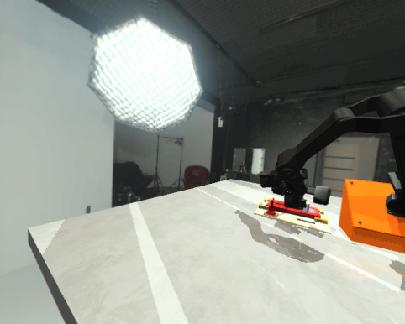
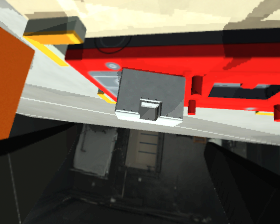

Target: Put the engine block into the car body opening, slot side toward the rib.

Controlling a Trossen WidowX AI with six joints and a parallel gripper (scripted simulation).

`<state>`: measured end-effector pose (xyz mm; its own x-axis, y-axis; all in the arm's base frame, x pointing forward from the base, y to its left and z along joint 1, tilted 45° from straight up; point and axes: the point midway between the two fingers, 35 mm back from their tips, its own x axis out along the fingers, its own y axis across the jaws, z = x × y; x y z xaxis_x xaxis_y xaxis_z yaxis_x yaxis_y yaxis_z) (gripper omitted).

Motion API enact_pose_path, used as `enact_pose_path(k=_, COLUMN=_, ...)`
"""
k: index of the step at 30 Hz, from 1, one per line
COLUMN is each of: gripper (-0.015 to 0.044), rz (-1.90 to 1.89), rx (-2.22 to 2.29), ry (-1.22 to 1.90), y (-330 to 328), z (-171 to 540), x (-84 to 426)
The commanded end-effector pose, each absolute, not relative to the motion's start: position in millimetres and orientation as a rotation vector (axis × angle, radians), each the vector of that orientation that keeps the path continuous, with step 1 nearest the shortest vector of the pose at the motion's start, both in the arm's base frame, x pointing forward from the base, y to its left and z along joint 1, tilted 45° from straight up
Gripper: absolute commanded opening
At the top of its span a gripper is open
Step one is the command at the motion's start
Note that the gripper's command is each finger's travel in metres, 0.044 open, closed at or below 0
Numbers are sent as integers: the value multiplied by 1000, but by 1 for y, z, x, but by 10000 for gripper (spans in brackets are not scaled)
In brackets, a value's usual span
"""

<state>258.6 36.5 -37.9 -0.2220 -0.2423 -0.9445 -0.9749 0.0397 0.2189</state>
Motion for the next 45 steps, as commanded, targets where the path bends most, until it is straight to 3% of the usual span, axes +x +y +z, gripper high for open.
enact_pose_path(k=1, gripper=440, rz=1236, rx=-1269, ry=1556, y=38, z=-34, x=262)
enact_pose_path(k=21, gripper=440, rz=1392, rx=-1076, ry=1498, y=27, z=-45, x=252)
enact_pose_path(k=45, gripper=440, rz=1543, rx=-505, ry=885, y=-3, z=-39, x=255)
